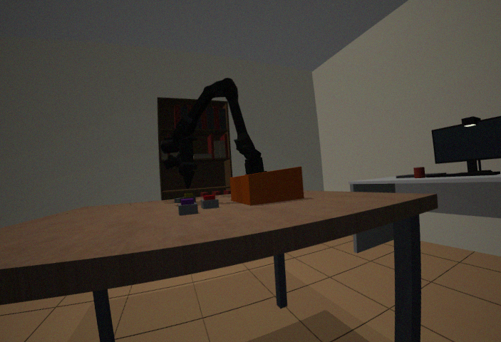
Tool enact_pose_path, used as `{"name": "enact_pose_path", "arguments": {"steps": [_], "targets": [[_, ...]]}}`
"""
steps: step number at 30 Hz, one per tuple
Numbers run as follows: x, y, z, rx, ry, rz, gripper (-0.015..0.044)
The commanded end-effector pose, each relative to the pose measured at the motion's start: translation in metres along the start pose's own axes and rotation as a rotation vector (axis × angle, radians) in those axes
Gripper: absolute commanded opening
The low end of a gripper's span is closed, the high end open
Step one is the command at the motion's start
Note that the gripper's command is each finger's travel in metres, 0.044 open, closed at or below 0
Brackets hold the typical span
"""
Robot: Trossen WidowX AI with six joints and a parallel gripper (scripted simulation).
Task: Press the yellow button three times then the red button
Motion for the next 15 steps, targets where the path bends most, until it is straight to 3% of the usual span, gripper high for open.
{"name": "enact_pose_path", "arguments": {"steps": [1,15], "targets": [[-0.001,0.01,0.0,0.005,-0.004,0.012,0.002],[-0.002,0.029,0.001,0.005,-0.004,0.012,0.002]]}}
Point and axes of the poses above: the point midway between the two fingers, 35 mm back from their tips, its own y axis out along the fingers, its own z axis across the jaws, x = y × z, the point moved 4 cm from there along -y, back along the fingers, and after that the axes turned 7 degrees about -y, right-handed, at the moved point
